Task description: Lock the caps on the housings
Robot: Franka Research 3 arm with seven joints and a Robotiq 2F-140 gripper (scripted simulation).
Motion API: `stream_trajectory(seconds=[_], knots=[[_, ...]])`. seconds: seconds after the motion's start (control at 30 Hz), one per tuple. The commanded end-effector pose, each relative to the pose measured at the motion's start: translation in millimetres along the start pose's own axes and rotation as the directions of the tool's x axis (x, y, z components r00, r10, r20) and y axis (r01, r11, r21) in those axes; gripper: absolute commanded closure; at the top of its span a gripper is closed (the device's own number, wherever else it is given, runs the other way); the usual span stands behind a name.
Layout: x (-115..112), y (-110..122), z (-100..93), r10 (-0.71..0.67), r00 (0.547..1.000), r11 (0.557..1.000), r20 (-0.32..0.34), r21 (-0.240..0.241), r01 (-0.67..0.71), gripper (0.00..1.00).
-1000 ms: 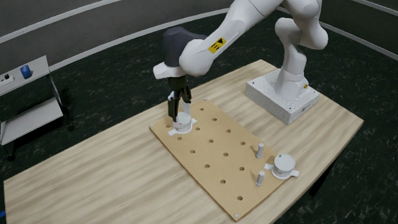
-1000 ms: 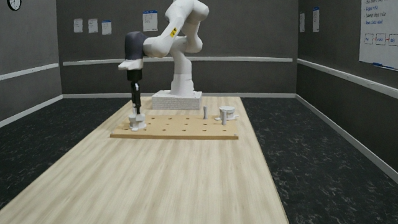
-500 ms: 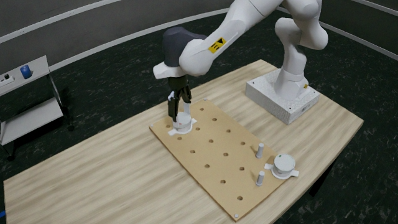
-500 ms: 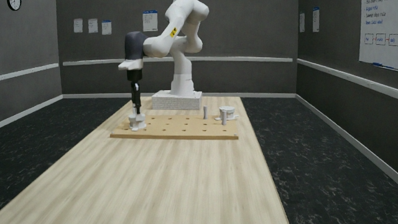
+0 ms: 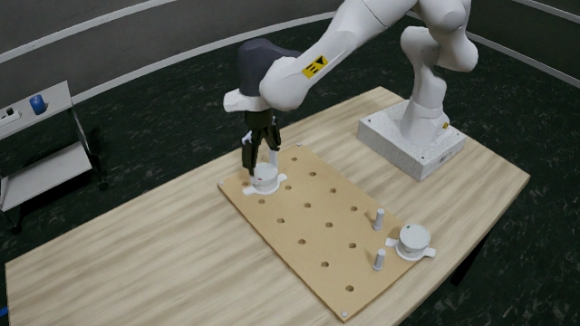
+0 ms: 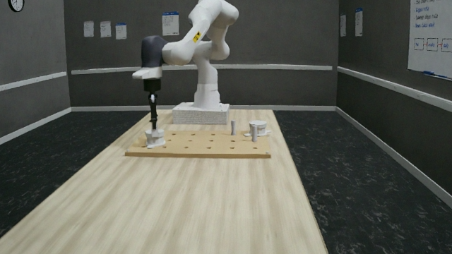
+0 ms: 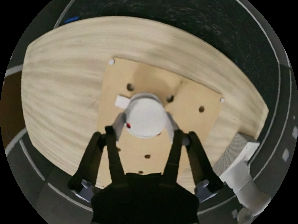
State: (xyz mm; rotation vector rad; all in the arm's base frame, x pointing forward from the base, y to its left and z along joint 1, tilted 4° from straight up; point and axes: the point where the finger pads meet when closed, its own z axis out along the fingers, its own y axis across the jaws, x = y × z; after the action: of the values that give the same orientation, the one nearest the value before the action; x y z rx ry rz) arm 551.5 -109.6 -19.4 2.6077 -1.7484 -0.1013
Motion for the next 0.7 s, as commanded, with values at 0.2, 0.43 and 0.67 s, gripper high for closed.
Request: stream_trajectory(seconds=[0.2, 0.43, 0.67], knots=[[-2.4, 0.0, 1.2, 0.240, 0.971, 0.971, 0.002, -0.008, -0.240, 0.90], [-2.4, 0.0, 1.2, 0.251, 0.968, 0.968, 0.002, -0.008, -0.251, 0.90], [-2.5, 0.1, 1.3, 0.324, 0.946, 0.946, 0.002, -0.009, -0.324, 0.90]])
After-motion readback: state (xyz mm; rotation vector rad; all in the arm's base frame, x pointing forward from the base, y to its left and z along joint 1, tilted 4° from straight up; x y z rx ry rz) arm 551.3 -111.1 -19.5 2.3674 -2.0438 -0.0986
